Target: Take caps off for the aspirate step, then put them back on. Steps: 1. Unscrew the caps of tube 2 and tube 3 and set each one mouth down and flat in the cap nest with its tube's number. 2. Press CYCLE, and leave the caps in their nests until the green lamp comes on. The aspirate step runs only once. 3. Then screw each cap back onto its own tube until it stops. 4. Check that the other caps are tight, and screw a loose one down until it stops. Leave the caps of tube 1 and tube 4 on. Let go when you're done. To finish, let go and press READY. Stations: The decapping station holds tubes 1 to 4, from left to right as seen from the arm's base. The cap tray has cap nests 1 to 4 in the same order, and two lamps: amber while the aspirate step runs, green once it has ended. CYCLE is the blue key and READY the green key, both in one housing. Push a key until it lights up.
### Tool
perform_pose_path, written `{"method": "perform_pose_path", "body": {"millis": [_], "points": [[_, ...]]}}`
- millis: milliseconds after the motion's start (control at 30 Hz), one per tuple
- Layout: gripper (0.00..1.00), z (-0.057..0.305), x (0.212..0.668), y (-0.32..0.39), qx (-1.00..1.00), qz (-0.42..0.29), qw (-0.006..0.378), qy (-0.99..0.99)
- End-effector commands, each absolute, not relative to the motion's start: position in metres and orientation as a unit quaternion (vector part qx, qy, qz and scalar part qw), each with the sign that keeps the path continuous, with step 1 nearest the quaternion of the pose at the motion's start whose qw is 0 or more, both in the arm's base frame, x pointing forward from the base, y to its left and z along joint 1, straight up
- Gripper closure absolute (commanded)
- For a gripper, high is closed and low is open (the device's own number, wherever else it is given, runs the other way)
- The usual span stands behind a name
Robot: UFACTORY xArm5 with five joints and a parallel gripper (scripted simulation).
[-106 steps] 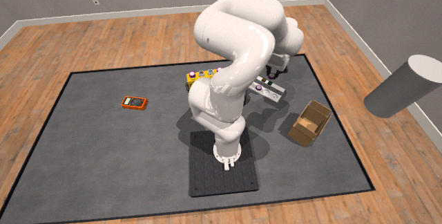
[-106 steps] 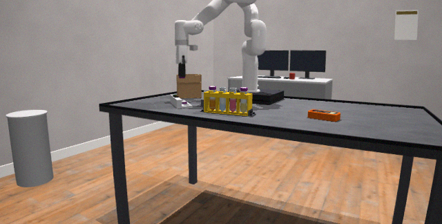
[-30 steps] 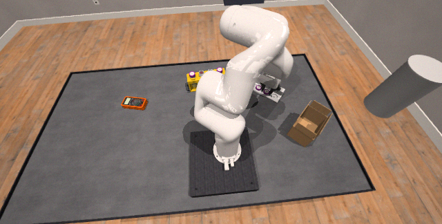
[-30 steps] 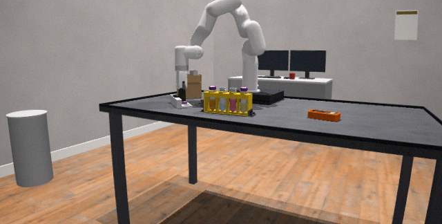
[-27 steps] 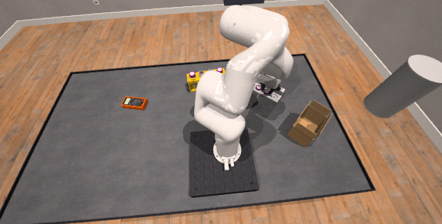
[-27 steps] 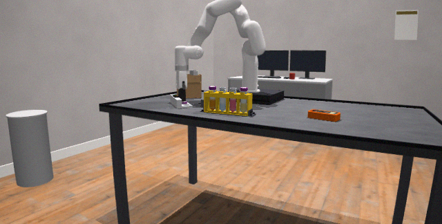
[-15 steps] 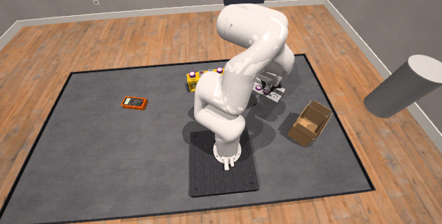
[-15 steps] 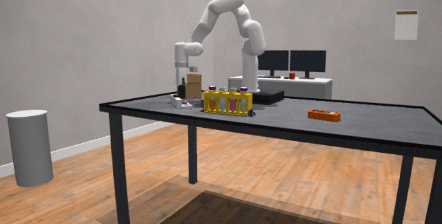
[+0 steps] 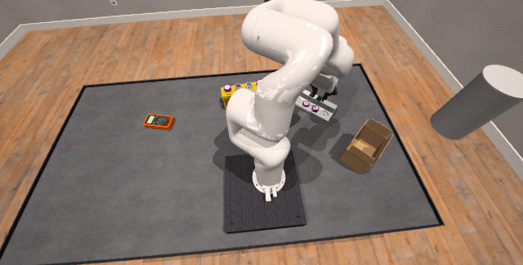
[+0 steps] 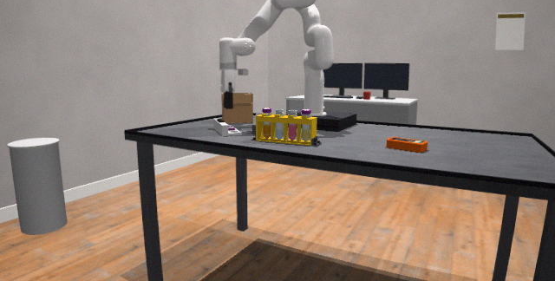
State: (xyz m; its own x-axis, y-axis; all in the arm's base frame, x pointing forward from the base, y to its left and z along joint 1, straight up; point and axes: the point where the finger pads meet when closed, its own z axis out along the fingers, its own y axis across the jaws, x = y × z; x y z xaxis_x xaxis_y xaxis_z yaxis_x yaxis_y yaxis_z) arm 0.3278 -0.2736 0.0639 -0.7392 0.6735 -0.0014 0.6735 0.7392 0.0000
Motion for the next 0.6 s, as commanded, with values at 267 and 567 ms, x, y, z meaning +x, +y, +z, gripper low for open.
{"method": "perform_pose_path", "body": {"millis": [267,567], "points": [[0.54,0.112,0.328,-0.275,0.361,0.003,0.004,0.933],[1.0,0.114,0.324,-0.251,0.475,0.004,0.003,0.88]]}}
